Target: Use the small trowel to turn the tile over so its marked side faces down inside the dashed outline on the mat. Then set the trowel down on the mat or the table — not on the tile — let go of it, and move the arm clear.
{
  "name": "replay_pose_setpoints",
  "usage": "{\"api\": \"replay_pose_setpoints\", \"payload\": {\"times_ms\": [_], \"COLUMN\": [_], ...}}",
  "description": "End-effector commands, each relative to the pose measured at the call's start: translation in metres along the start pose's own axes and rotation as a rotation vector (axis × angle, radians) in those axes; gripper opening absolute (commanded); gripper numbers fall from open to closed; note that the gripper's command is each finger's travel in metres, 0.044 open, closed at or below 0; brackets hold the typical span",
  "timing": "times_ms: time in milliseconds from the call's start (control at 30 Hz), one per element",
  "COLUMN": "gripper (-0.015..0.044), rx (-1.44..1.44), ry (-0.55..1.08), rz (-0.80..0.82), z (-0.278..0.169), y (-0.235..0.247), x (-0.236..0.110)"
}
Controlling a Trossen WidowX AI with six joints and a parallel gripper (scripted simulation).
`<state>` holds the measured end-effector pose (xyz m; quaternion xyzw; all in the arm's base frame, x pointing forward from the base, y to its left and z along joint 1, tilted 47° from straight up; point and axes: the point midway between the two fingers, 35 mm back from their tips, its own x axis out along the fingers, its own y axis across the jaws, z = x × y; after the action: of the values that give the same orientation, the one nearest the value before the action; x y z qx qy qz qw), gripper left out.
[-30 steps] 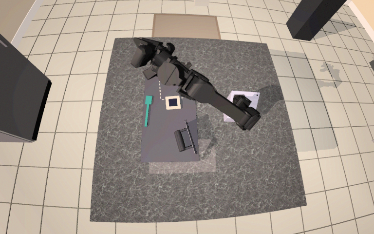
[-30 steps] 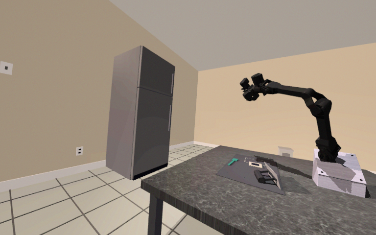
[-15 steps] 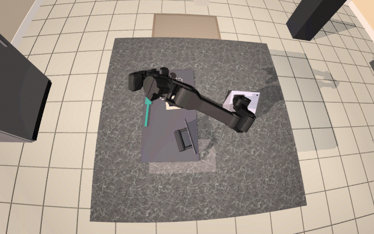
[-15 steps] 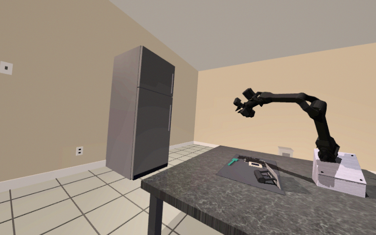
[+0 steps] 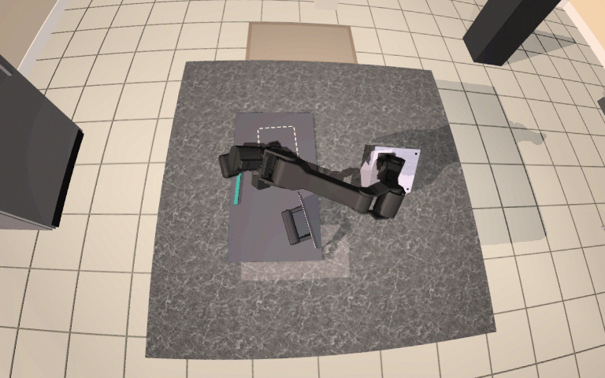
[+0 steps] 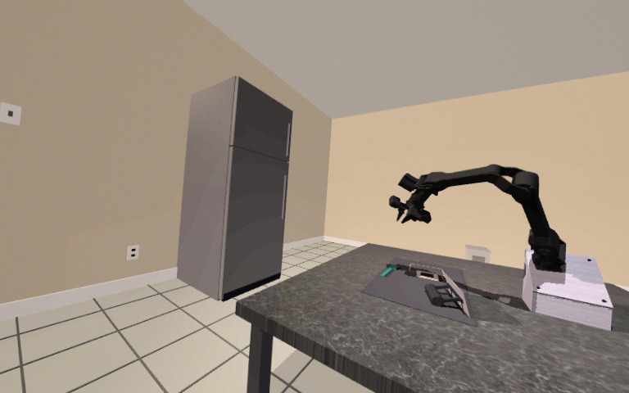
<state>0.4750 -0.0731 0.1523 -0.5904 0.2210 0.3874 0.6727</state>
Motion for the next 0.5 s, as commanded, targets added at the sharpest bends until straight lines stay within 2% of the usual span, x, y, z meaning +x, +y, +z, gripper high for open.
{"api": "replay_pose_setpoints", "payload": {"times_ms": [0,467], "gripper": [0.01,0.01], "rx": [0.022,0.095], "ry": [-0.13,-0.49], "rz": [0.094,0.364], "z": [0.035,0.138], "y": [0.027,0.103], "x": [0.02,0.04]}}
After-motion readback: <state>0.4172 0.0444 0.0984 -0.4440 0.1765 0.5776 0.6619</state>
